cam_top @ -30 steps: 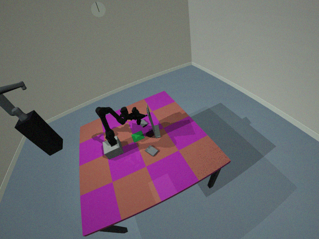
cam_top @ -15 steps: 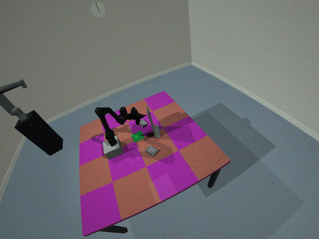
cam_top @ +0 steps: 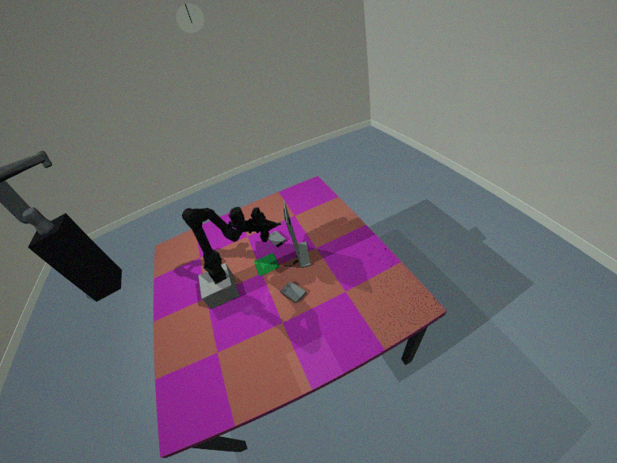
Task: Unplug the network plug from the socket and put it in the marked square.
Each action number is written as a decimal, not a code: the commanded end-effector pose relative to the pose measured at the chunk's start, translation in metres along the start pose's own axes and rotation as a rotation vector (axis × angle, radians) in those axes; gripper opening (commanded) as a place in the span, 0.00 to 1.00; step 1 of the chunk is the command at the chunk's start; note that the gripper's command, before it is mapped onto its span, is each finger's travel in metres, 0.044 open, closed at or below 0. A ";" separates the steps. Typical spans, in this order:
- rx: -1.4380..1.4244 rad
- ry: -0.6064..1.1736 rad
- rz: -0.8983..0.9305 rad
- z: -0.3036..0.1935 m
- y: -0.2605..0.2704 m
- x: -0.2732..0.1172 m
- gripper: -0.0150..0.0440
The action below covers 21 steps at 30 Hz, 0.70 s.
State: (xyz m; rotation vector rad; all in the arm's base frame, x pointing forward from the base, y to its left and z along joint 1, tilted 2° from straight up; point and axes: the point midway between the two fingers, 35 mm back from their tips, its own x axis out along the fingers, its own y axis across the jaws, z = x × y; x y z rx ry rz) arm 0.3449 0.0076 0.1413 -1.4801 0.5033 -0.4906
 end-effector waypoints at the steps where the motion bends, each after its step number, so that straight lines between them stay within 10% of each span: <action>1: -0.003 0.005 0.005 -0.002 0.002 -0.004 0.25; 21: -0.003 0.005 0.006 -0.001 0.002 -0.016 0.25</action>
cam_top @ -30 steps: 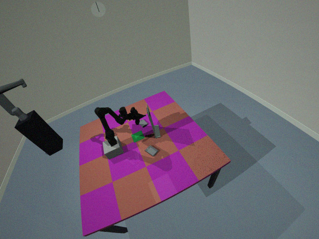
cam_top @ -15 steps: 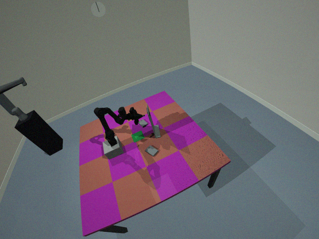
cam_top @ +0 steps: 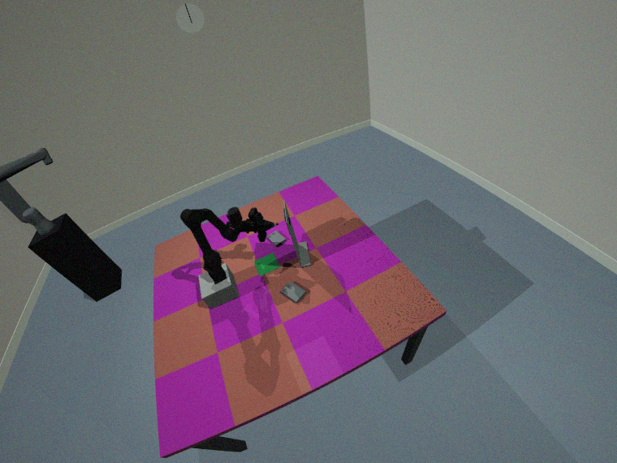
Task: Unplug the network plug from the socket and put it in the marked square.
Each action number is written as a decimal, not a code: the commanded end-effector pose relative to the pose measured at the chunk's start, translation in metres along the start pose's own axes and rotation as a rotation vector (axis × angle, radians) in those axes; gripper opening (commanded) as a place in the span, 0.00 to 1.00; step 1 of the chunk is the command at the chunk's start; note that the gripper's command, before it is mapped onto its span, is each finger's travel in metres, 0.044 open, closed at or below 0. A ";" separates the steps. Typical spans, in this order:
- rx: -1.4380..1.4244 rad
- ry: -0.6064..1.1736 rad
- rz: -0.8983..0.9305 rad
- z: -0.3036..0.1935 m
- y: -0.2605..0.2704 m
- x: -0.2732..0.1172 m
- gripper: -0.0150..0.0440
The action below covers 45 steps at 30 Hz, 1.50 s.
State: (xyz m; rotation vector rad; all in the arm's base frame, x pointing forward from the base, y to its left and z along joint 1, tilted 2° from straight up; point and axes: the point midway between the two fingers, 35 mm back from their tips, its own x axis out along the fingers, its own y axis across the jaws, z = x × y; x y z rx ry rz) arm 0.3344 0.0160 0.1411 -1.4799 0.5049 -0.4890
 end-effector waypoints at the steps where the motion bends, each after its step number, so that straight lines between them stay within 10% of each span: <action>1: -0.003 0.005 0.004 -0.002 0.002 -0.003 0.25; 45: -0.003 0.004 0.005 -0.016 -0.052 -0.023 0.25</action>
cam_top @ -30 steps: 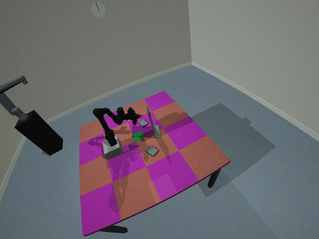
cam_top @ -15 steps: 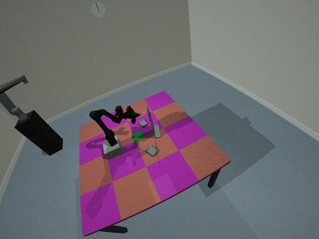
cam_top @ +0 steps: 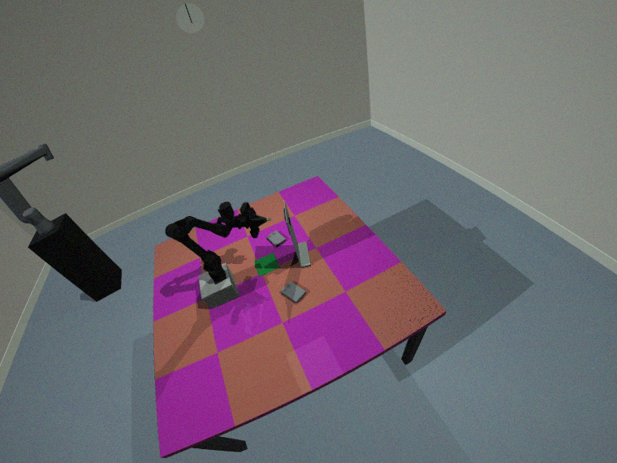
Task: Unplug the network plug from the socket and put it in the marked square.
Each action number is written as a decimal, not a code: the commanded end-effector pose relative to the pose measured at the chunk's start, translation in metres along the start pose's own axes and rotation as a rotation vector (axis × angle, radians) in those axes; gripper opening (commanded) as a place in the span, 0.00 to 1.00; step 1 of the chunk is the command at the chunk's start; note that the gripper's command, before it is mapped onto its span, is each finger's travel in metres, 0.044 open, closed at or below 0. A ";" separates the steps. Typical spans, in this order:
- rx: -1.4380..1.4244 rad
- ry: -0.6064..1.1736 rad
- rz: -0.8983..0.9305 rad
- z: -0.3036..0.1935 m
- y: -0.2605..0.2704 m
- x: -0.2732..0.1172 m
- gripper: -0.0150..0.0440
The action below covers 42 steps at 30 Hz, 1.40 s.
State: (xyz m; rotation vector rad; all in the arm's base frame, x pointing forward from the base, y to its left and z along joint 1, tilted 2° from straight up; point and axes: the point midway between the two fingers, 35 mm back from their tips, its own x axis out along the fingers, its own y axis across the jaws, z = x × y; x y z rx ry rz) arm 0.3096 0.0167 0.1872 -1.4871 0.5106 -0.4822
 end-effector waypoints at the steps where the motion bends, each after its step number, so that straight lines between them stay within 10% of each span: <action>1: 0.006 0.005 0.000 -0.004 -0.007 -0.002 0.25; 42: -0.388 -0.485 0.593 -0.025 0.135 -0.013 0.25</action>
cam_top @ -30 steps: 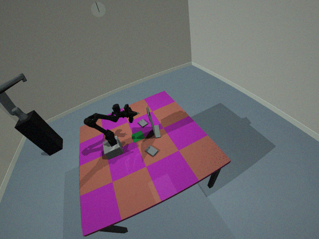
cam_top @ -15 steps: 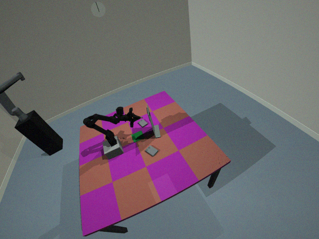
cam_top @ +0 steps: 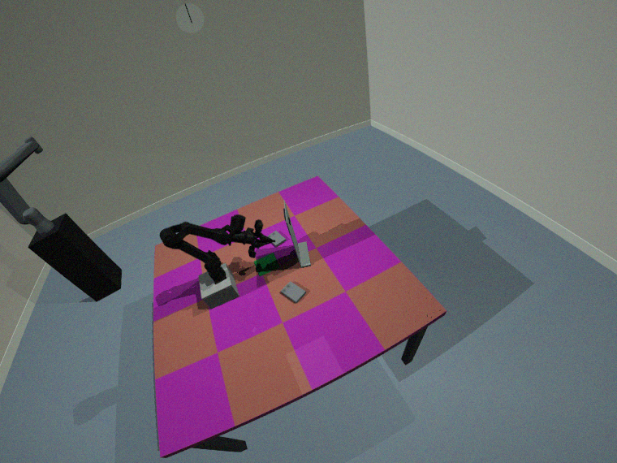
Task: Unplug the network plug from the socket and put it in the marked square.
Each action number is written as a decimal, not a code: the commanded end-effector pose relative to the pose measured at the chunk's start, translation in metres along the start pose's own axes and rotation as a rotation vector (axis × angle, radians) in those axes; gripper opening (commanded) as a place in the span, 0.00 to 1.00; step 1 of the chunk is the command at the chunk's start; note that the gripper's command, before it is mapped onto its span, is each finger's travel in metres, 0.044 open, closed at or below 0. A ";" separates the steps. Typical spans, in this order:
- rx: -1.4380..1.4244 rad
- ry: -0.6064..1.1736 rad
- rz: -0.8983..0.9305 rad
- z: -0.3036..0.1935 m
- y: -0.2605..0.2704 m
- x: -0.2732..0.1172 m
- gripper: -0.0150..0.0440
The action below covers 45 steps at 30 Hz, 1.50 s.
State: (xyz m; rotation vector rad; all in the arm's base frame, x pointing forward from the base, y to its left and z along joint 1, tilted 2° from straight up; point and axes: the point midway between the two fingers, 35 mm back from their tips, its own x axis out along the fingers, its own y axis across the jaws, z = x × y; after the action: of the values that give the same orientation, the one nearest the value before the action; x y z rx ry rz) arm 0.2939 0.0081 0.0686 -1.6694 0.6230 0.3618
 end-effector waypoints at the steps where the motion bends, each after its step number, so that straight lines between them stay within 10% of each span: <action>1: -0.018 -0.069 0.088 0.004 0.024 0.000 0.25; 45: 0.023 -0.294 0.338 0.022 0.097 -0.002 0.25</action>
State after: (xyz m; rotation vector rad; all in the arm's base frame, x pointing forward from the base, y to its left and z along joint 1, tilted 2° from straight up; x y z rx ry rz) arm 0.2405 0.0195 -0.0076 -1.4521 0.6807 0.8113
